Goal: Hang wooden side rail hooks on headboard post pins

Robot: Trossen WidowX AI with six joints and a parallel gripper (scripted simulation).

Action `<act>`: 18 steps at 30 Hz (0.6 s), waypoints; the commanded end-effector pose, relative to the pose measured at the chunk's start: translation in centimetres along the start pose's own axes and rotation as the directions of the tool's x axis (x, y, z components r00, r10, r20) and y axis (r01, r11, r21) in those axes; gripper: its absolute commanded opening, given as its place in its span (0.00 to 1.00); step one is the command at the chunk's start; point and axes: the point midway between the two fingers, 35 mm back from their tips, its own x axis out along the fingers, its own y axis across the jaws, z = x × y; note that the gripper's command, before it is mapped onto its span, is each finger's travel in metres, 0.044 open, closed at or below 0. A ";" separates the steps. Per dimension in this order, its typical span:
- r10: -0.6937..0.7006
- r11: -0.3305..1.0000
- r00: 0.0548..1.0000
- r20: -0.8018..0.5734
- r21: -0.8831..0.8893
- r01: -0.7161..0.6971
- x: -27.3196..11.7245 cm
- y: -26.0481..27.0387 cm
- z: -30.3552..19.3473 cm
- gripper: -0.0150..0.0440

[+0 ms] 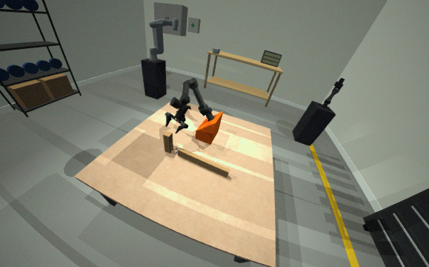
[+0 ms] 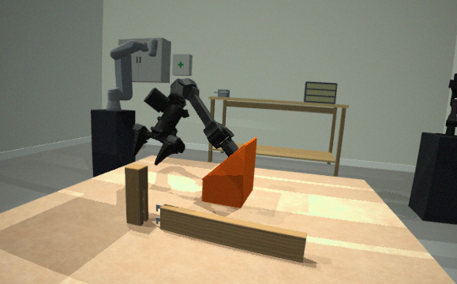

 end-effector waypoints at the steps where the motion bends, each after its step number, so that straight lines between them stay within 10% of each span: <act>1: 0.040 0.963 0.991 0.125 0.261 -0.071 1.0 -5.1 4.9 1.00; 18: 0.054 0.945 0.987 0.152 0.312 -0.099 1.1 -6.1 6.1 1.00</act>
